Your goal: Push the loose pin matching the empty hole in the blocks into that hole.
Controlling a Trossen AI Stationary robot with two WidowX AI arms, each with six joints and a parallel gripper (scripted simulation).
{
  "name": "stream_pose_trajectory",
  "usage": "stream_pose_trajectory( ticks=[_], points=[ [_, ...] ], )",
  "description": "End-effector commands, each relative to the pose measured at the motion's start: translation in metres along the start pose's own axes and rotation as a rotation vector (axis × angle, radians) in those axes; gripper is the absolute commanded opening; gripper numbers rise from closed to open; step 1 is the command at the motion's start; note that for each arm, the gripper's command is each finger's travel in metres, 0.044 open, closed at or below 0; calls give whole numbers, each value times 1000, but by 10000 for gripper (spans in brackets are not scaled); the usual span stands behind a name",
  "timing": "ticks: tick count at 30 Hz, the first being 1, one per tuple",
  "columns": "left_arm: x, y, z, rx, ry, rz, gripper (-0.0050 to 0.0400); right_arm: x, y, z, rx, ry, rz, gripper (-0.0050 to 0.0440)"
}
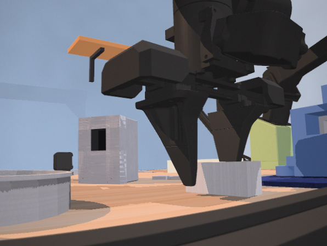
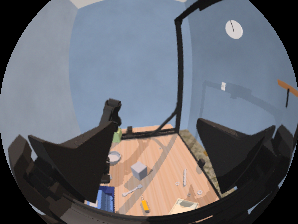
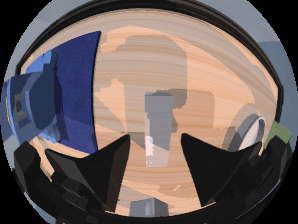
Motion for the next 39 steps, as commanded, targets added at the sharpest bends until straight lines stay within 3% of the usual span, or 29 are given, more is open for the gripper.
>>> stream_pose_trajectory(
  ticks=[1, 20, 22, 25, 35, 39],
  points=[
    [1, 0, 0, 1, -1, 1, 400, 0, -1, 0, 3, -1, -2, 160],
    [1, 0, 0, 1, -1, 1, 400, 0, -1, 0, 3, -1, -2, 60],
    [1, 0, 0, 1, -1, 1, 400, 0, -1, 0, 3, -1, -2, 12],
    [1, 0, 0, 1, -1, 1, 400, 0, 1, 0, 0, 0, -1, 0],
    [1, 0, 0, 1, -1, 1, 400, 1, 87, 0, 0, 0, -1, 0],
    [1, 0, 0, 1, -1, 1, 400, 0, 93, 0, 0, 0, -1, 0]
  ],
)
Point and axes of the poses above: on each arm, the point midway between the two fingers, 35 mm back from their tips, its own y axis back along the fingers, its own x axis across the jaws, z = x × y, the point moved 1 cm from there along y, back along the fingers, and after that the axes turned 12 degrees about -y, right-handed, at the moved point
